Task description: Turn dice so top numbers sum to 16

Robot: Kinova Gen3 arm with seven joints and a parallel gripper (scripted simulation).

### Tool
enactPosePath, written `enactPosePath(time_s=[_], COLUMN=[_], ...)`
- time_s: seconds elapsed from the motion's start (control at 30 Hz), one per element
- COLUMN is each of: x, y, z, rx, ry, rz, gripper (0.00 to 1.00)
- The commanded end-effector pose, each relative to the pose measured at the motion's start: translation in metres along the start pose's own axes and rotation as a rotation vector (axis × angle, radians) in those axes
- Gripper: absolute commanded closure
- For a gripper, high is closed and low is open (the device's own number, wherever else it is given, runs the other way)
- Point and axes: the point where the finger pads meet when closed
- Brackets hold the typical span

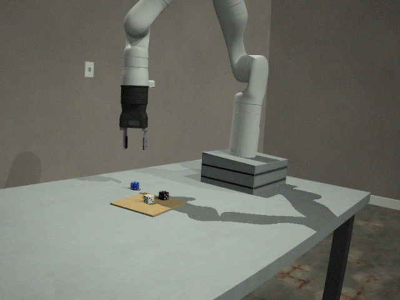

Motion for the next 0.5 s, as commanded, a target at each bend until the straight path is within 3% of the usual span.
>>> enactPosePath(time_s=[0.0, 0.47], x=[0.000, 0.008], y=[0.000, 0.002], z=[-0.002, -0.014], rx=[-0.022, -0.281], ry=[0.001, 0.017], rz=[0.002, 0.028], gripper=[0.00, 0.00])
Point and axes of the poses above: the point where the finger pads meet when closed, its own x axis out along the fingers, its own y axis across the jaws, z = x × y, and after that the axes turned 13 degrees about -x, right-handed
